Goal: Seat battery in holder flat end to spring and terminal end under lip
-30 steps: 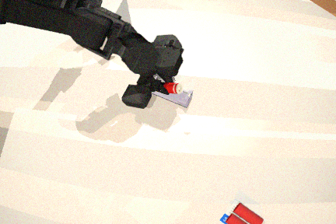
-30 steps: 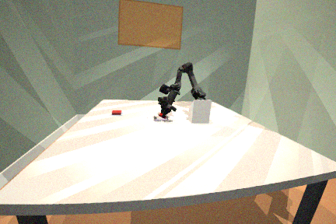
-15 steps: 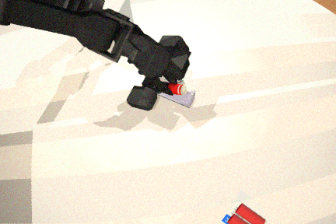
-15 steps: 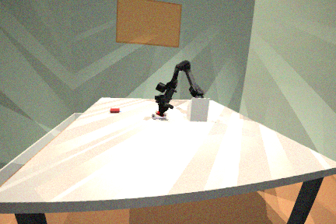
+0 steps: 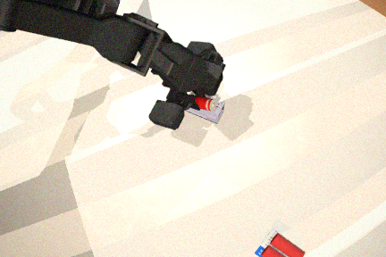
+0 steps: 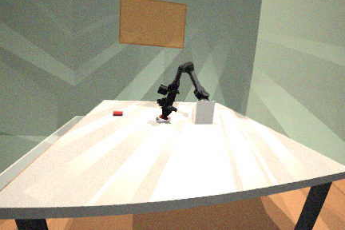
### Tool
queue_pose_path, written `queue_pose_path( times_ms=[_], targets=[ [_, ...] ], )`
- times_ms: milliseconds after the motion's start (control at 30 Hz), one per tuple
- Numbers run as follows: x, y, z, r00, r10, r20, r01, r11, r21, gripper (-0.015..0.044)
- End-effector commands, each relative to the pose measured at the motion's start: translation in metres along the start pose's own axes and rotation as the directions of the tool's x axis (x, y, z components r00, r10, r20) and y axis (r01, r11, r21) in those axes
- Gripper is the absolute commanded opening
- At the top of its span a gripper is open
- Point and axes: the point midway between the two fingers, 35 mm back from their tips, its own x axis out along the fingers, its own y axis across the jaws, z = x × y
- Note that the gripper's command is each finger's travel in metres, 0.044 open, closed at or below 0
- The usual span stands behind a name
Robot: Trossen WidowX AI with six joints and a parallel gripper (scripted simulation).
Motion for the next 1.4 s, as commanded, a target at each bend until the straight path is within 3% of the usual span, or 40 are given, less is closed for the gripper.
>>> queue_pose_path(
  times_ms=[0, 1367],
  targets=[
    [0.0030, 0.0029, -0.0048, 0.999, 0.010, -0.038, -0.010, 1.000, 0.002, 0.0085],
    [0.0086, 0.0003, -0.0013, 0.965, 0.030, -0.261, -0.026, 0.999, 0.019, 0.0085]
  ],
)
